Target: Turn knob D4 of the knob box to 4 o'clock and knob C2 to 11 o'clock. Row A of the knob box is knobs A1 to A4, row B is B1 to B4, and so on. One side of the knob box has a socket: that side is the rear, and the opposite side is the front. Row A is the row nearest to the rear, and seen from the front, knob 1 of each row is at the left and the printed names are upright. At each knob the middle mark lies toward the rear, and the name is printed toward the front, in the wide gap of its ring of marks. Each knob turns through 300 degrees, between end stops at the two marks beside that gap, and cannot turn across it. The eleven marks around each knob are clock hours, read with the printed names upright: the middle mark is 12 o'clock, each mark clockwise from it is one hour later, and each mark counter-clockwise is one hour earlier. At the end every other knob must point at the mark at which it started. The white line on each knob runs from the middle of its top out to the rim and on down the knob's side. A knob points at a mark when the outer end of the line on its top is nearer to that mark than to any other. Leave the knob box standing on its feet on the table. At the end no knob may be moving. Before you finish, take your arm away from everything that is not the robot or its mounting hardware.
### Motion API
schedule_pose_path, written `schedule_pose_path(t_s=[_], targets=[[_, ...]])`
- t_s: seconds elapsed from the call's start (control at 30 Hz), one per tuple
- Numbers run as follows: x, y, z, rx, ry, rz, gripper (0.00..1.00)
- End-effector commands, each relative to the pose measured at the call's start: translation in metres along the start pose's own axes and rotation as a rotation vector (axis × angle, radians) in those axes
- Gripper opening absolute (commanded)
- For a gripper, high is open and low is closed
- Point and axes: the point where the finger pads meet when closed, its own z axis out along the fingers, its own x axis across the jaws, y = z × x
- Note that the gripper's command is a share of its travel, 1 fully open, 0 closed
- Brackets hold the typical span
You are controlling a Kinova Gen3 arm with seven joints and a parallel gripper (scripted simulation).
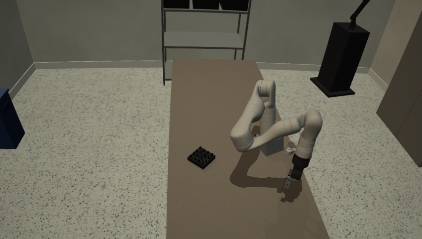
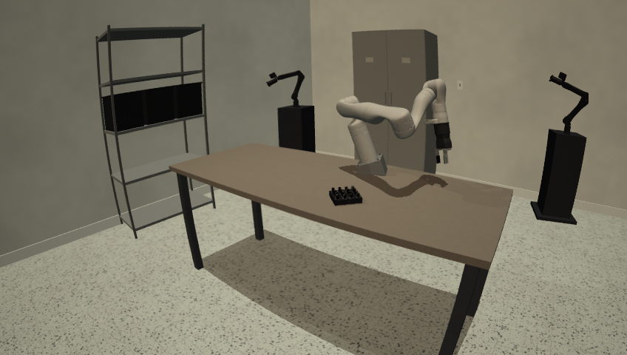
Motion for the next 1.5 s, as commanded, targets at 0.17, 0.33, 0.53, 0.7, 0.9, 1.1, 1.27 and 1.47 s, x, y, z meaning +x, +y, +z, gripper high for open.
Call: schedule_pose_path(t_s=[0.17, 0.33, 0.53, 0.7, 0.9, 1.1, 1.27, 1.47], targets=[[-0.003, -0.014, 0.001, 0.02, 0.012, 0.024, 1.0], [-0.004, -0.027, 0.002, 0.04, 0.026, 0.047, 1.0], [-0.004, -0.027, 0.002, 0.04, 0.026, 0.047, 1.0], [-0.004, -0.041, 0.004, 0.06, 0.042, 0.072, 1.0], [-0.005, -0.055, 0.005, 0.08, 0.058, 0.098, 1.0], [-0.005, -0.055, 0.005, 0.08, 0.058, 0.098, 1.0], [-0.005, -0.069, 0.006, 0.1, 0.074, 0.126, 1.0], [-0.005, -0.083, 0.006, 0.118, 0.091, 0.155, 1.0]])
